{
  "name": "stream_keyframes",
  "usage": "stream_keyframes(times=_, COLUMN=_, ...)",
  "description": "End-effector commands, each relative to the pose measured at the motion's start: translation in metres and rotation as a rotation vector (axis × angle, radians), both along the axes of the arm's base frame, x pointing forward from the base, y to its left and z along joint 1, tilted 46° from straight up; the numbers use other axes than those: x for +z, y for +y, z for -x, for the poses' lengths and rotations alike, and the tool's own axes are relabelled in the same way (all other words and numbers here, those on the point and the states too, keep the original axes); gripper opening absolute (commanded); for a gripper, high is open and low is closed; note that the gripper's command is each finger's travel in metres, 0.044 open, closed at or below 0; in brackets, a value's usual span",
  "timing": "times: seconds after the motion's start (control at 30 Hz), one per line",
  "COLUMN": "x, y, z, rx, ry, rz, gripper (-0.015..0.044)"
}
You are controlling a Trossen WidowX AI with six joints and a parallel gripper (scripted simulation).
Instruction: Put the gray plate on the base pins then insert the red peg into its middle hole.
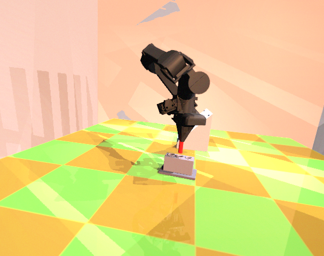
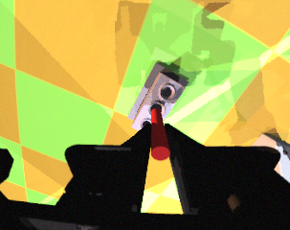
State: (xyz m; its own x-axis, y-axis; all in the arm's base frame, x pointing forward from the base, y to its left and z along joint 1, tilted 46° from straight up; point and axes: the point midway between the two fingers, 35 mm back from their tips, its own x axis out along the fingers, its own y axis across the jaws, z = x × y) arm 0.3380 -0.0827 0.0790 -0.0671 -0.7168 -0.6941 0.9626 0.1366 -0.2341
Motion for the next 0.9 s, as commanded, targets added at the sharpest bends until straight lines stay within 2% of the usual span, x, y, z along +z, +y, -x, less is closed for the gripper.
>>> stream_keyframes(times=0.0, x=0.0, y=0.0, z=0.0, rx=0.0, ry=0.0, rz=0.0, gripper=0.0)
stream_keyframes(times=0.87, x=-0.009, y=-0.012, z=0.001, rx=-0.001, ry=0.0, rz=0.0, gripper=0.0)
